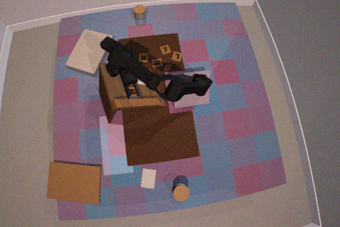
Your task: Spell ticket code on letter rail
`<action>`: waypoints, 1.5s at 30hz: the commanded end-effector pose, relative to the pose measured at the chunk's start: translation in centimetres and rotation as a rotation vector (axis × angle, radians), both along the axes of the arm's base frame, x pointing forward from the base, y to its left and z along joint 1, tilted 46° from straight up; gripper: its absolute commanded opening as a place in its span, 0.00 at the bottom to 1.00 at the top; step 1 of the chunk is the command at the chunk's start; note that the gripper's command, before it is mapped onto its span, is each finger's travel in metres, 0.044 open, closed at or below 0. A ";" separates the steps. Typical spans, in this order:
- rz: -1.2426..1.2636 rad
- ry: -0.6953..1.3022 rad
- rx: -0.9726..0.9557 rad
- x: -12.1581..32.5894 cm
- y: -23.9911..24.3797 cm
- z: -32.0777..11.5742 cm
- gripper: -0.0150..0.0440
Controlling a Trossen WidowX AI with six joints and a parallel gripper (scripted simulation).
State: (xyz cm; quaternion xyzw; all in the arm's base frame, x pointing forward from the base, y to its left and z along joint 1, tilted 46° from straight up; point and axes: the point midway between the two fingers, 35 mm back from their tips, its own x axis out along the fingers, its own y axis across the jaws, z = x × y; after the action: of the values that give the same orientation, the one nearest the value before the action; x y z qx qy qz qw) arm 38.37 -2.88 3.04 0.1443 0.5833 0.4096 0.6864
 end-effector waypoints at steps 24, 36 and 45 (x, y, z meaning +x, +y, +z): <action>-0.003 0.004 0.005 -0.4 0.7 0.6 0.25; -0.003 0.004 0.006 -0.6 1.0 0.8 0.25; -0.003 0.005 0.006 -0.7 1.1 1.0 0.25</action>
State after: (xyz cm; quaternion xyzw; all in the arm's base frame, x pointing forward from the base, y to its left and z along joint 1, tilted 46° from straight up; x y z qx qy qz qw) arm 37.85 -2.11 3.88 0.1437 0.5825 0.4083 0.6880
